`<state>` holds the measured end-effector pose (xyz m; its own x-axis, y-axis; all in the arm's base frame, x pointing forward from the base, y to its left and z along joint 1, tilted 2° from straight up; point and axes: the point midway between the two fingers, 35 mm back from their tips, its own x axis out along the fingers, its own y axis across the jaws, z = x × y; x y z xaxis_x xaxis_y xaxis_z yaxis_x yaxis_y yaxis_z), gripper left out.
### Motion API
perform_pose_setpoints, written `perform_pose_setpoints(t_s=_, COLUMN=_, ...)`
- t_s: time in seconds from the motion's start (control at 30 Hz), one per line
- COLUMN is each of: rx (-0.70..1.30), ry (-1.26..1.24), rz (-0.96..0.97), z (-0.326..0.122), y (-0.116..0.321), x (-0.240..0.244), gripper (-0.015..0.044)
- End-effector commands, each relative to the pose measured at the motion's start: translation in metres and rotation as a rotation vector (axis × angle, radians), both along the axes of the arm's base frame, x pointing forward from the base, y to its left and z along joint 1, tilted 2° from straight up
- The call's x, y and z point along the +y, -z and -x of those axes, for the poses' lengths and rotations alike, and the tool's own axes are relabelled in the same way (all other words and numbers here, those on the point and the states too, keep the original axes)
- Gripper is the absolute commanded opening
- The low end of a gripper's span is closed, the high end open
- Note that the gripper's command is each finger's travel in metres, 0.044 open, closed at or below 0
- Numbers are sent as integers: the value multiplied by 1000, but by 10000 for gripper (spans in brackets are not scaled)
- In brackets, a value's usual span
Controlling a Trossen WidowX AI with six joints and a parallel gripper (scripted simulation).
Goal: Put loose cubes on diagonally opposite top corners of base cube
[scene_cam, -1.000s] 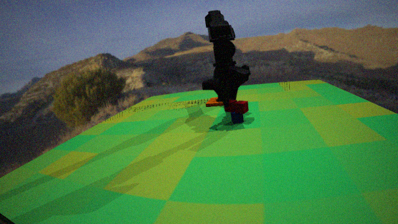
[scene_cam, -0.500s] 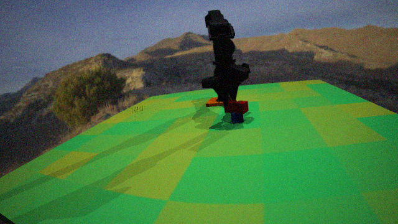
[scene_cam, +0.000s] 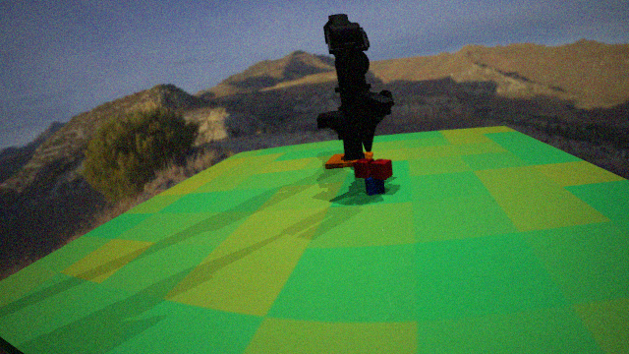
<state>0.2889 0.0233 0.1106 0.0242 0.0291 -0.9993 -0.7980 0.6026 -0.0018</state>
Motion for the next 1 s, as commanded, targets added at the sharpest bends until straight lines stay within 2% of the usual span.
perform_pose_setpoints(t_s=0.0, rx=-6, ry=-3, rz=0, z=-1, y=-8, x=0, gripper=205)
perform_pose_setpoints(t_s=0.8, rx=-6, ry=-3, rz=0, z=0, y=-36, x=-1, gripper=205)
perform_pose_setpoints(t_s=0.97, rx=-3, ry=1, rz=0, z=1, y=-42, x=-1, gripper=336)
